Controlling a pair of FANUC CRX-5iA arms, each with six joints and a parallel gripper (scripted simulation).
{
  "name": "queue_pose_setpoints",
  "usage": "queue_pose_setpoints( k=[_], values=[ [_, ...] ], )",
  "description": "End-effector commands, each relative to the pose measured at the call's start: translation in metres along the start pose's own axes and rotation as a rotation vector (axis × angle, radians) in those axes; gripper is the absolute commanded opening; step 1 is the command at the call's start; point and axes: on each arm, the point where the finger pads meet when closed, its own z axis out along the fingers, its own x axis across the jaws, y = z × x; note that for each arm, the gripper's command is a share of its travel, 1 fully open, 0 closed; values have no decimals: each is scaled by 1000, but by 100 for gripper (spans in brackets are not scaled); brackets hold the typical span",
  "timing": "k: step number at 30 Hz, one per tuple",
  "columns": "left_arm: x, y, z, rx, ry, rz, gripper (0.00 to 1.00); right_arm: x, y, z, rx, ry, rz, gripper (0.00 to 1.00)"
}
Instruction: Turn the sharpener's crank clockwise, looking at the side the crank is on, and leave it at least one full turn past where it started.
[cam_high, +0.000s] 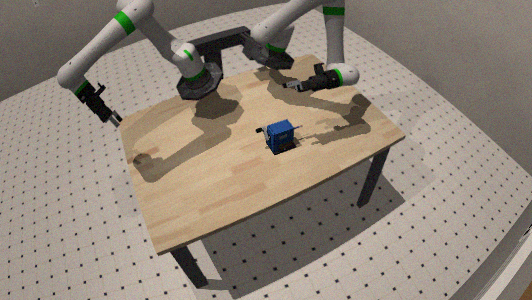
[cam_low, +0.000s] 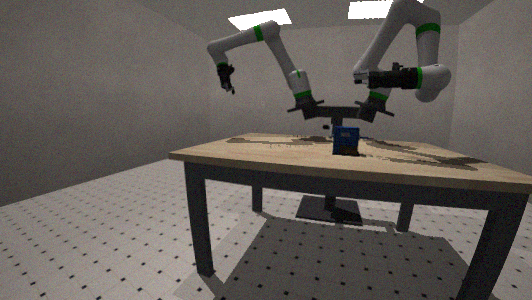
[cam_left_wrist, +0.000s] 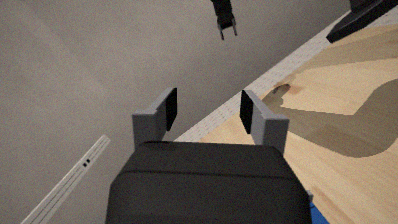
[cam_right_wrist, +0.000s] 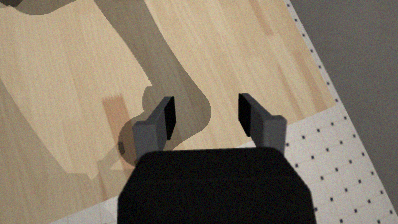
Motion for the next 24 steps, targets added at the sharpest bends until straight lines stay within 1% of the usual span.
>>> queue_pose_setpoints(
  k=[1, 5, 7, 22, 24],
  values=[
    [-1, 0, 0, 0, 0, 1, 100, -7, 1, -16, -35, -23, -25, 100],
    [-1, 0, 0, 0, 0, 1, 100, -16, 1, -36, -80, -54, -55, 100],
    [-1, 0, 0, 0, 0, 1, 100, -16, 1, -36, -80, -54, -55, 100],
    [-1, 0, 0, 0, 0, 1, 100, -47, -3, -109, -231, -163, -144, 100],
    [-1, 0, 0, 0, 0, 1, 100, -47, -3, -109, -231, -163, -144, 100]
  ],
)
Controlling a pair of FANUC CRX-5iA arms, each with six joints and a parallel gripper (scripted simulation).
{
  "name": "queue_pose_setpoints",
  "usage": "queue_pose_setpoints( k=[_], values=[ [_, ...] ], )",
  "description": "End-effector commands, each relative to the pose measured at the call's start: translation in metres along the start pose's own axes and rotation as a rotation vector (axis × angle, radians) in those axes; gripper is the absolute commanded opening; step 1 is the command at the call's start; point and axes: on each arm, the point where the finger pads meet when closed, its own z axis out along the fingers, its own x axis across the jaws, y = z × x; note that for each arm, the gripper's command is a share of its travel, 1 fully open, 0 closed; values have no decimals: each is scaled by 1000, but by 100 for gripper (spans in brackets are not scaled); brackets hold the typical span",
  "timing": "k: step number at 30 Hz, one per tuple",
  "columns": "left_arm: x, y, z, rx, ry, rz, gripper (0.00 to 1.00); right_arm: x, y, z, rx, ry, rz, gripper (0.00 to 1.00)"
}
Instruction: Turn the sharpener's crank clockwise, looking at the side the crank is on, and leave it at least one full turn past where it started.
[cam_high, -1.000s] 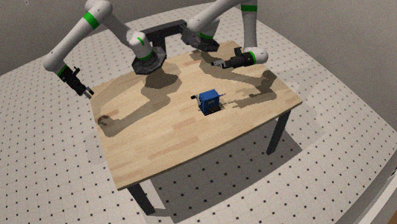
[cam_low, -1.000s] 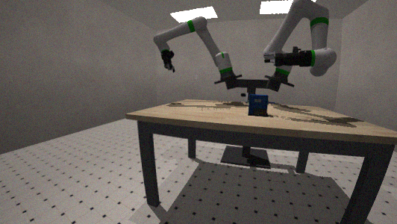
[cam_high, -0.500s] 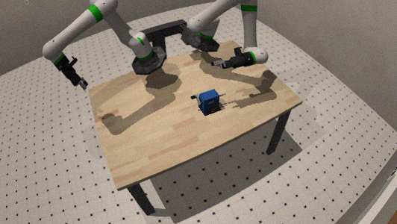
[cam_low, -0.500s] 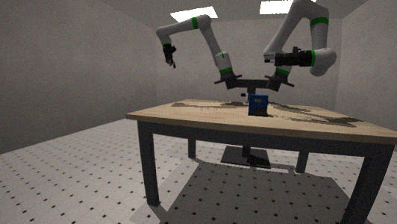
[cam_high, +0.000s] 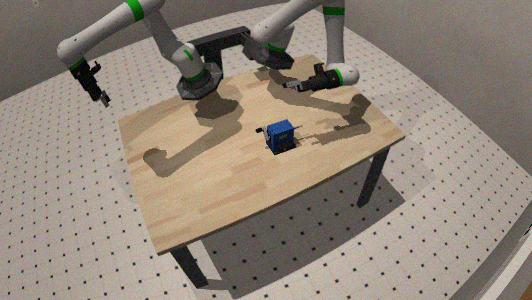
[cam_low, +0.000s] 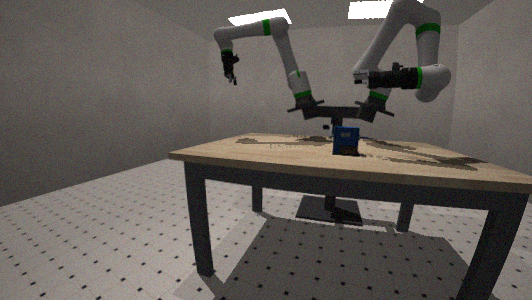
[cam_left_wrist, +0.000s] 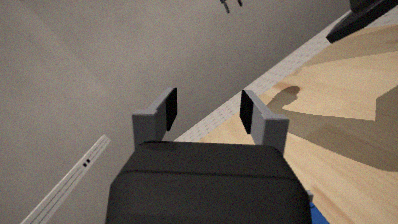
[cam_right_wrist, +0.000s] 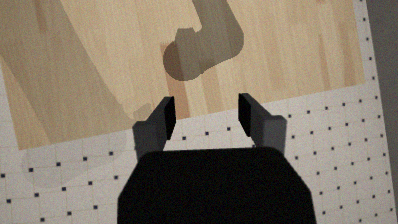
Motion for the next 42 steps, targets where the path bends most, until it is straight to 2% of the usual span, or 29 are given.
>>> queue_pose_setpoints(
  k=[1, 15, 17, 32, 42],
  values=[
    [-1, 0, 0, 0, 0, 1, 100, -3, 0, -5, -11, -8, -6, 100],
    [-1, 0, 0, 0, 0, 1, 100, -34, 0, -59, -119, -94, -59, 100],
    [-1, 0, 0, 0, 0, 1, 100, -34, 0, -59, -119, -94, -59, 100],
    [-1, 0, 0, 0, 0, 1, 100, -58, -4, -101, -198, -161, -91, 100],
    [-1, 0, 0, 0, 0, 1, 100, -66, -7, -117, -226, -185, -101, 100]
  ],
)
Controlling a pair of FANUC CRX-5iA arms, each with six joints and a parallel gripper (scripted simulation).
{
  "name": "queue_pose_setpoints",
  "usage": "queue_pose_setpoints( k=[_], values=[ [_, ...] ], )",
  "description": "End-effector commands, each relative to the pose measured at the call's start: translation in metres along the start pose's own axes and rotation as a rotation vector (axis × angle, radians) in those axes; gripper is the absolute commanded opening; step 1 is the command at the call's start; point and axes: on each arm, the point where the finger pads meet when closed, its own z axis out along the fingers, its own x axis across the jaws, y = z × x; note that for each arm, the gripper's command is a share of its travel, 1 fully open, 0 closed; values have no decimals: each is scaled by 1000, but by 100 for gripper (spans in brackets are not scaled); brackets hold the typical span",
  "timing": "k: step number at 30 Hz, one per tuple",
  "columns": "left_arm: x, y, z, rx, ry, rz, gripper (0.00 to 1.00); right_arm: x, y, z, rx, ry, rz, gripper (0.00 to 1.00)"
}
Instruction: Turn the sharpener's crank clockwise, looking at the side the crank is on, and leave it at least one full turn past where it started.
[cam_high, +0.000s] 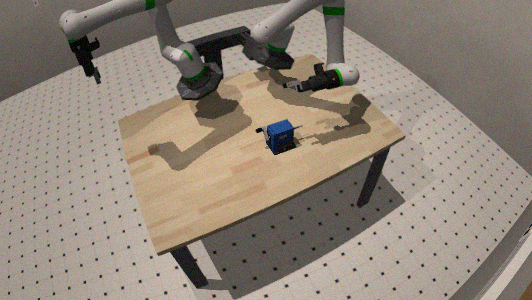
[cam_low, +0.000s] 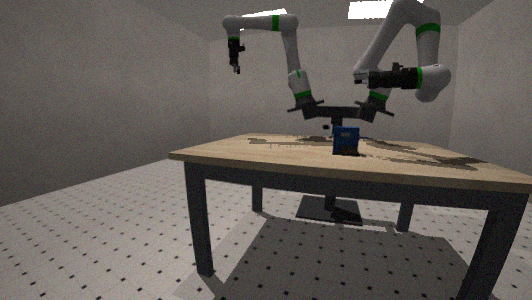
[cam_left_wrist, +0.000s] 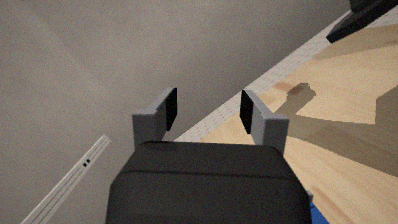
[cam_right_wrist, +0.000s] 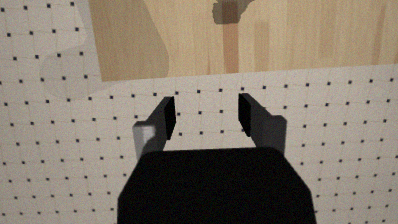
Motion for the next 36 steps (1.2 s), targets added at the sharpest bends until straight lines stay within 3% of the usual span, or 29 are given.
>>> queue_pose_setpoints(
  k=[1, 36],
  values=[
    [-1, 0, 0, 0, 0, 1, 100, -3, 0, -4, -9, -6, -2, 100],
    [-1, 0, 0, 0, 0, 1, 100, -16, 0, -21, -41, -36, -13, 100]
  ],
)
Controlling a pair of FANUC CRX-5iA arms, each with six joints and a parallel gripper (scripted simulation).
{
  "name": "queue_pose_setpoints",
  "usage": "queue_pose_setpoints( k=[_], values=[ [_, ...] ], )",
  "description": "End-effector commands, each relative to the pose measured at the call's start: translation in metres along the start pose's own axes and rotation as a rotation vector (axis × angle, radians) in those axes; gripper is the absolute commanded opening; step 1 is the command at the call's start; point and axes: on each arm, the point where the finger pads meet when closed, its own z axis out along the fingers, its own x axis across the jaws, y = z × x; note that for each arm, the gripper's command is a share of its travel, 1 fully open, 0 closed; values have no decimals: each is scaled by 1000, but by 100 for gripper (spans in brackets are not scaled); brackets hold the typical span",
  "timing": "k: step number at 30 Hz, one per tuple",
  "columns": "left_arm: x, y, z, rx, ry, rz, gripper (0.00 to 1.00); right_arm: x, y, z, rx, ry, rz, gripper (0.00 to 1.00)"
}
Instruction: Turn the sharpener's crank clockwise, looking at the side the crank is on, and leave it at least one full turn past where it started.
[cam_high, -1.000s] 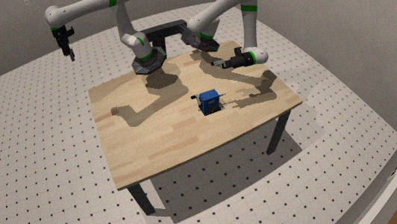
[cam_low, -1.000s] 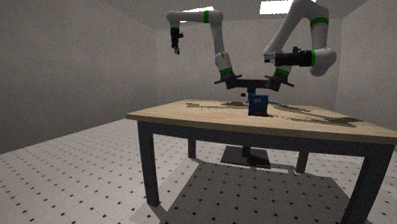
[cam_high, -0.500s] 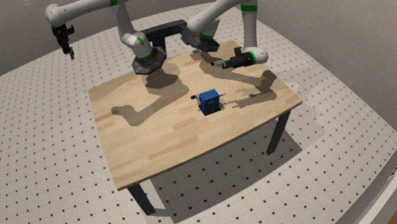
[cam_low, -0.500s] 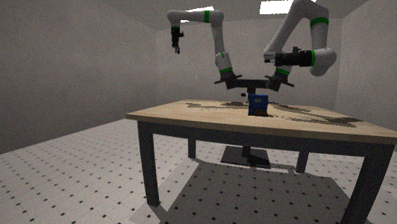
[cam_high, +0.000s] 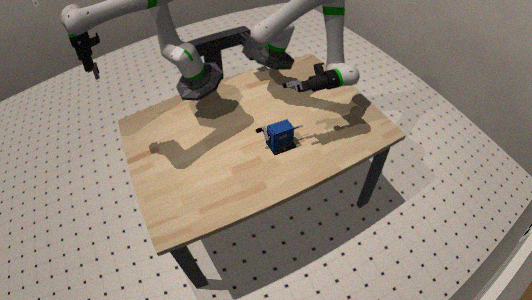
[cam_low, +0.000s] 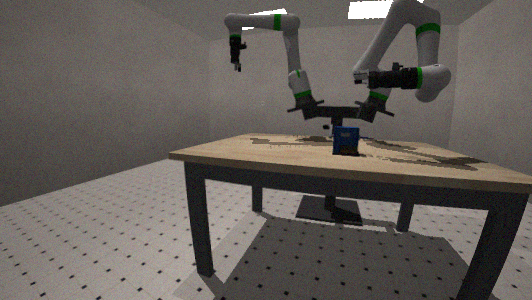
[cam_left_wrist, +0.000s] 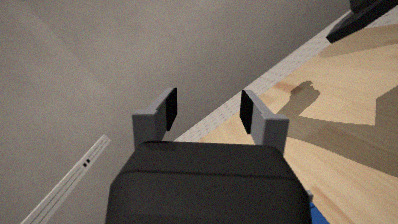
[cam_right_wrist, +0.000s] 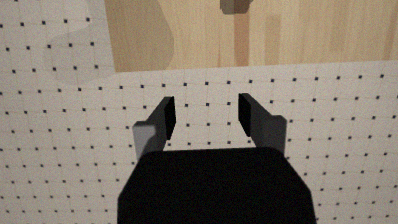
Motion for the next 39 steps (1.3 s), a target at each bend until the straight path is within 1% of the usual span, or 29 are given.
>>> queue_pose_setpoints(
  k=[1, 7, 9, 10, 12, 17, 21, 22, 24, 25, 27, 33, 39],
  values=[
    [-1, 0, 0, 0, 0, 1, 100, 0, 0, -1, -2, 0, 0, 100],
    [2, -1, 3, 2, 14, 10, 100, 0, 0, -1, -2, 0, 0, 100],
    [8, -3, 12, 10, 57, 40, 100, 0, 0, -1, -2, 0, 0, 100],
    [14, -4, 20, 17, 94, 65, 100, 0, 0, -1, -2, 0, 0, 100],
    [31, -7, 39, 37, 198, 140, 100, 0, 0, -1, -2, 0, 0, 100],
    [62, -10, 67, 73, 375, 275, 100, 0, 0, -1, -2, 0, 0, 100],
    [87, -9, 83, 106, 515, 391, 100, 0, 0, -1, -2, 0, 0, 100],
    [93, -8, 87, 114, 549, 421, 100, 0, 0, -1, -2, 0, 0, 100],
    [93, -8, 87, 114, 549, 421, 100, 0, 0, -1, -2, 0, 0, 100],
    [108, -6, 95, 137, 642, 504, 100, 0, 0, -1, -2, 0, 0, 100],
    [115, -4, 98, 149, 685, 544, 100, 0, 0, -1, -2, 0, 0, 100],
    [141, 9, 108, 204, 880, 733, 100, 0, 0, -1, -2, 0, 0, 100],
    [157, 26, 114, 261, 1065, 928, 100, 0, 0, -1, -2, 0, 0, 100]
  ],
)
